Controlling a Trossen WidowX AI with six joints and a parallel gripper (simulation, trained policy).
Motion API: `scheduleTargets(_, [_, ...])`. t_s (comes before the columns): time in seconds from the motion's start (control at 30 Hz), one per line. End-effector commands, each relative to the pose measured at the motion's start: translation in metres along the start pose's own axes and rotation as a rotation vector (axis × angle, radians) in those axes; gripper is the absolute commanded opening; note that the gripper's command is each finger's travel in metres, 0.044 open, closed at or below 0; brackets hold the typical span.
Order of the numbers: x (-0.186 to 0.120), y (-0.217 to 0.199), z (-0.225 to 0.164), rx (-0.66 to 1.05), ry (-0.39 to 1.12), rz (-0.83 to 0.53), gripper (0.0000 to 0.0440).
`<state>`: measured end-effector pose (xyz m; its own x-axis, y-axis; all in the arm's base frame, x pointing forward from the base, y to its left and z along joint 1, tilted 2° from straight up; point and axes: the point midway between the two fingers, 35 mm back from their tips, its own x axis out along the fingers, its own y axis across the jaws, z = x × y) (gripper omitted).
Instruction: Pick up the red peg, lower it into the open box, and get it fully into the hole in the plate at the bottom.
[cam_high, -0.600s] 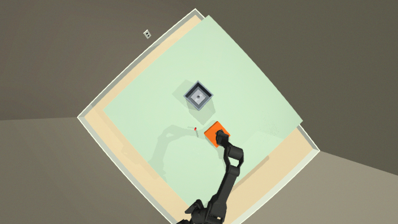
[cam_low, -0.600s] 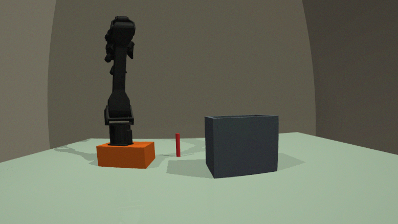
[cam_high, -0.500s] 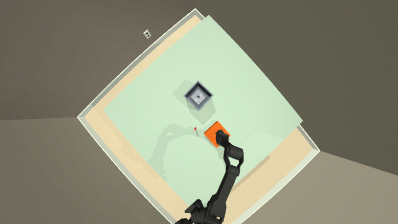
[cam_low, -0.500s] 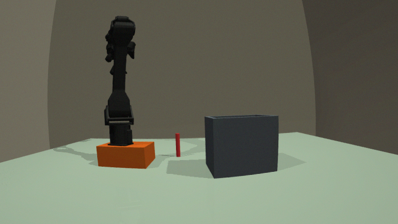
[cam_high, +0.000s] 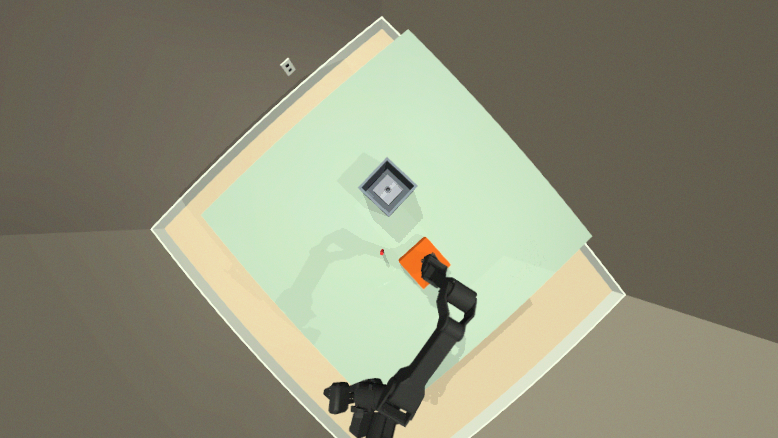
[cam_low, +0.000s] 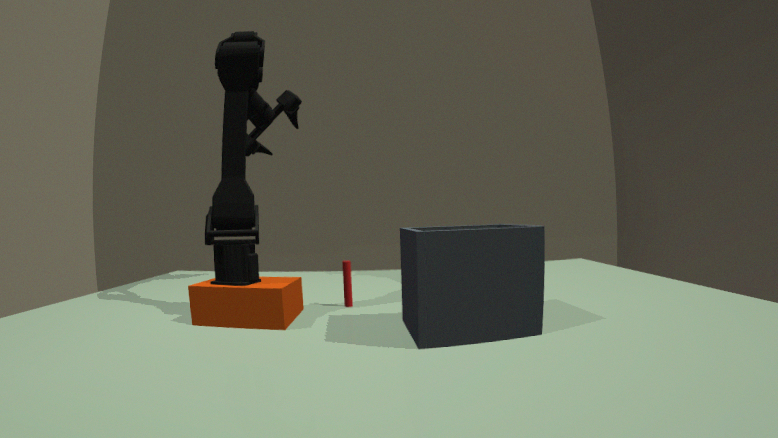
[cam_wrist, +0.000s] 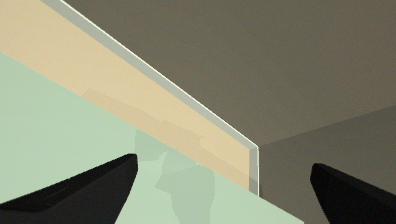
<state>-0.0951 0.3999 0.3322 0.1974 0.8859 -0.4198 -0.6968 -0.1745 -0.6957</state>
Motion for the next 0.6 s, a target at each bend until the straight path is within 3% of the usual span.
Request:
scheduleTargets(0.0, [0.008,-0.006,-0.021,0.112,0.059,0.004,0.0440])
scheduleTargets(0.57, [0.030,-0.034,-0.118,0.644,0.338,-0.055,0.0440])
